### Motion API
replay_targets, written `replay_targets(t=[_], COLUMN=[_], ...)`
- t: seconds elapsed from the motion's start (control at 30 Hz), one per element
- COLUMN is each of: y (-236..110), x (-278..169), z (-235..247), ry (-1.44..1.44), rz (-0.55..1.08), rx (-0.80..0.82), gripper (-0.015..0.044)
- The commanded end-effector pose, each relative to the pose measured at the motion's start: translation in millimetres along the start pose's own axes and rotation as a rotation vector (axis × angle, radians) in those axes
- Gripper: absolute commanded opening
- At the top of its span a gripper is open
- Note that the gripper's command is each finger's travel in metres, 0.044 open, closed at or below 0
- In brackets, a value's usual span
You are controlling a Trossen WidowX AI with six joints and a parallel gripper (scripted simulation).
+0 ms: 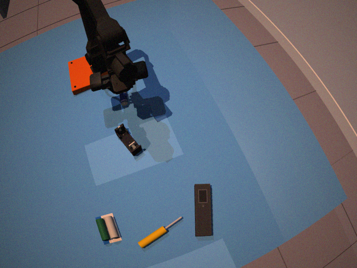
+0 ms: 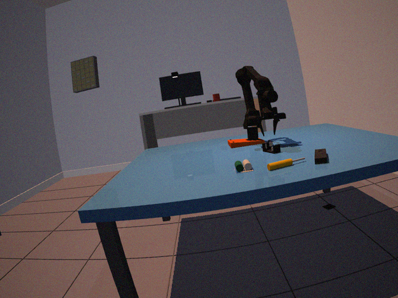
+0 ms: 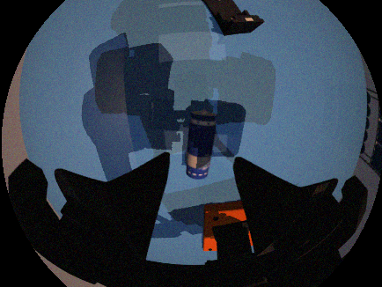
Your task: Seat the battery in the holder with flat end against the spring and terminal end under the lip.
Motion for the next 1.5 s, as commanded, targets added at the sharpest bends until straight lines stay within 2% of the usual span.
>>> replay_targets(t=[0.0,0.83,1.0,1.17,1.3,1.47], y=[8.3,46.5,46.5,46.5,45.3,14.2], x=[-0.7,-2.6,-2.6,-2.6,-2.3,-0.4], z=[-0.1,-0.3,-0.3,-0.3,-0.2,0.0], ry=[0.006,0.006,0.006,0.006,0.007,0.007], rz=[0.015,0.015,0.015,0.015,0.014,0.013], rx=[0.001,0.001,0.001,0.001,0.000,0.000], gripper=[0.0247,0.0247,0.0116,0.0085,0.0085,0.0085])
Point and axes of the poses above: the point midway between the two fingers, 35 mm back from their tips, its own y axis out along the fingers, its own z axis across the jaws, x = y × z, the point moved 10 cm from there along -y, back along the fingers, and after that the axes turned 8 degrees about -y, right-handed, at the moved point
